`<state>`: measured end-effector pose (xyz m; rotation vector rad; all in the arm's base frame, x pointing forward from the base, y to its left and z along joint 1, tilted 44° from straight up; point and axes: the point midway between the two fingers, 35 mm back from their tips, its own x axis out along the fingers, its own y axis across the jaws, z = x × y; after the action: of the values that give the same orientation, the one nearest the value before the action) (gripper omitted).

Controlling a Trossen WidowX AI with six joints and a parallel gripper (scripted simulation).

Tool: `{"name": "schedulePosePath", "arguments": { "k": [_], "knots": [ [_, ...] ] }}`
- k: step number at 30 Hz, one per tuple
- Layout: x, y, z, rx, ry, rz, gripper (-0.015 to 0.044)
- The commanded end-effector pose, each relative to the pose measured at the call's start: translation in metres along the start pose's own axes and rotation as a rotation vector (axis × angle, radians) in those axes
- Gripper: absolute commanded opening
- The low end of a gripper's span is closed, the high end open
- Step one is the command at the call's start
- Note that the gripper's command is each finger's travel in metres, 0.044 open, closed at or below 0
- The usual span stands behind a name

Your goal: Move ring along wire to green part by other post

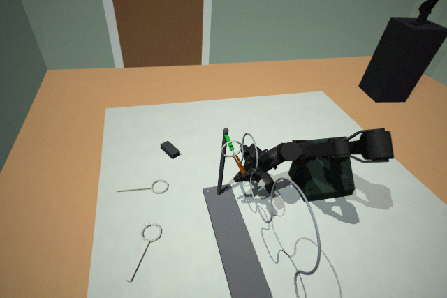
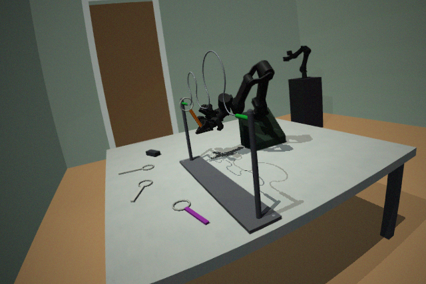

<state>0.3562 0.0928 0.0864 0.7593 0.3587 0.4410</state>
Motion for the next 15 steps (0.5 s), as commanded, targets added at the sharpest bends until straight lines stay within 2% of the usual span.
{"name": "schedulePosePath", "arguments": {
  "k": [1,15],
  "knots": [
    [-0.0012,-0.0064,0.0004,-0.004,-0.002,-0.004,-0.0150],
    [0.0015,-0.0129,-0.0071,-0.003,-0.003,-0.004,-0.0150]
  ]
}}
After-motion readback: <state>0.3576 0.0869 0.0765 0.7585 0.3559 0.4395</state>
